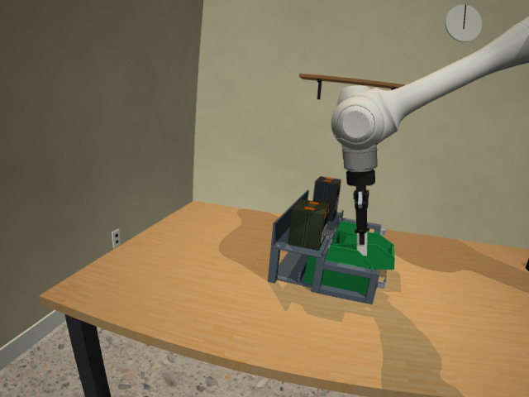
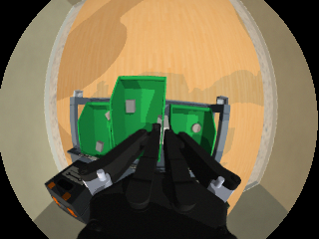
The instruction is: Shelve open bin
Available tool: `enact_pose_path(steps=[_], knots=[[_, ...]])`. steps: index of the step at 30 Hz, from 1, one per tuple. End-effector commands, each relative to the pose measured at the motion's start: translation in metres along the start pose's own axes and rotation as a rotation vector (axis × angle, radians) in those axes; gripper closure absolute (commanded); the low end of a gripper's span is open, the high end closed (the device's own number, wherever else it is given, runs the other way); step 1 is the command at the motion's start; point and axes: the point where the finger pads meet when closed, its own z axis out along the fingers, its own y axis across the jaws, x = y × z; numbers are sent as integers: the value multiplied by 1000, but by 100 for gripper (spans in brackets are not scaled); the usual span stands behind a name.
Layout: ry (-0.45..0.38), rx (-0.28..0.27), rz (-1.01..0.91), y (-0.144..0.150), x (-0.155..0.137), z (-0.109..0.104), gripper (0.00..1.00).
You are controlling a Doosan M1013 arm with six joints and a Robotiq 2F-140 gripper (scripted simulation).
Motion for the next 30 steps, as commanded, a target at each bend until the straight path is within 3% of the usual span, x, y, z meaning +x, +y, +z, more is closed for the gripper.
enact_pose_path(steps=[1, 30], knots=[[-5, 1, -3, -3, -3, -1, 100], [-33, 4, -3, -3, -2, 1, 100]])
